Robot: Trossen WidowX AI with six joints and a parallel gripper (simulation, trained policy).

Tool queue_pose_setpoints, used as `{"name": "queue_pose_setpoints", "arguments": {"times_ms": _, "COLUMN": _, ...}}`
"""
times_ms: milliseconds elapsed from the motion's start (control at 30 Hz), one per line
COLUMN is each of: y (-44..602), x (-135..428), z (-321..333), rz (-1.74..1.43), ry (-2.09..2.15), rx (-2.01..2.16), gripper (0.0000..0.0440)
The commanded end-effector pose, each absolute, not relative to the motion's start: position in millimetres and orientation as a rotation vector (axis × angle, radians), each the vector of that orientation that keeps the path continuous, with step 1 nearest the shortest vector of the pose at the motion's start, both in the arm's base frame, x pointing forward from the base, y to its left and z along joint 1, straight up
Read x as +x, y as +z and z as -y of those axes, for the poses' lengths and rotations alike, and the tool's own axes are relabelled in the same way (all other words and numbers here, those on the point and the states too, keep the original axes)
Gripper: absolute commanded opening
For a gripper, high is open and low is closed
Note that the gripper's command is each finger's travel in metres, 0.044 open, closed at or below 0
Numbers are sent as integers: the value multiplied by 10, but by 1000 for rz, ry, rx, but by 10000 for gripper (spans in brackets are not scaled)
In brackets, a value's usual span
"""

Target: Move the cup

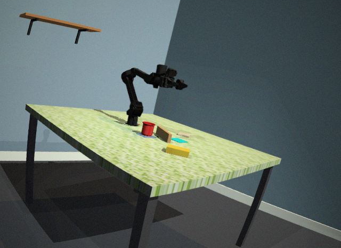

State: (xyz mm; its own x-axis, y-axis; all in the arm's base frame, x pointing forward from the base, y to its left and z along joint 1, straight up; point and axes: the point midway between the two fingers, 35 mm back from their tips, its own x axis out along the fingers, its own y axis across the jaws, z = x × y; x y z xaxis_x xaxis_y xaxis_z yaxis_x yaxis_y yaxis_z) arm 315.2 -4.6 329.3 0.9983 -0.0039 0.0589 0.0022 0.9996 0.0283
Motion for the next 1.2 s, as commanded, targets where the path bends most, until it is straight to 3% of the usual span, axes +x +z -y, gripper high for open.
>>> {"name": "queue_pose_setpoints", "arguments": {"times_ms": 0, "y": 3284, "x": 3150, "z": 50, "rz": 53, "ry": -7, "rx": 33, "gripper": 374}}
{"name": "queue_pose_setpoints", "arguments": {"times_ms": 333, "y": 3144, "x": 3134, "z": 50, "rz": -52, "ry": -30, "rx": 96, "gripper": 111}}
{"name": "queue_pose_setpoints", "arguments": {"times_ms": 400, "y": 3113, "x": 3133, "z": 37, "rz": -80, "ry": -31, "rx": 109, "gripper": 78}}
{"name": "queue_pose_setpoints", "arguments": {"times_ms": 633, "y": 3032, "x": 3143, "z": -35, "rz": -181, "ry": -21, "rx": 163, "gripper": 66}}
{"name": "queue_pose_setpoints", "arguments": {"times_ms": 1167, "y": 2862, "x": 3152, "z": -188, "rz": -438, "ry": -21, "rx": 267, "gripper": 89}}
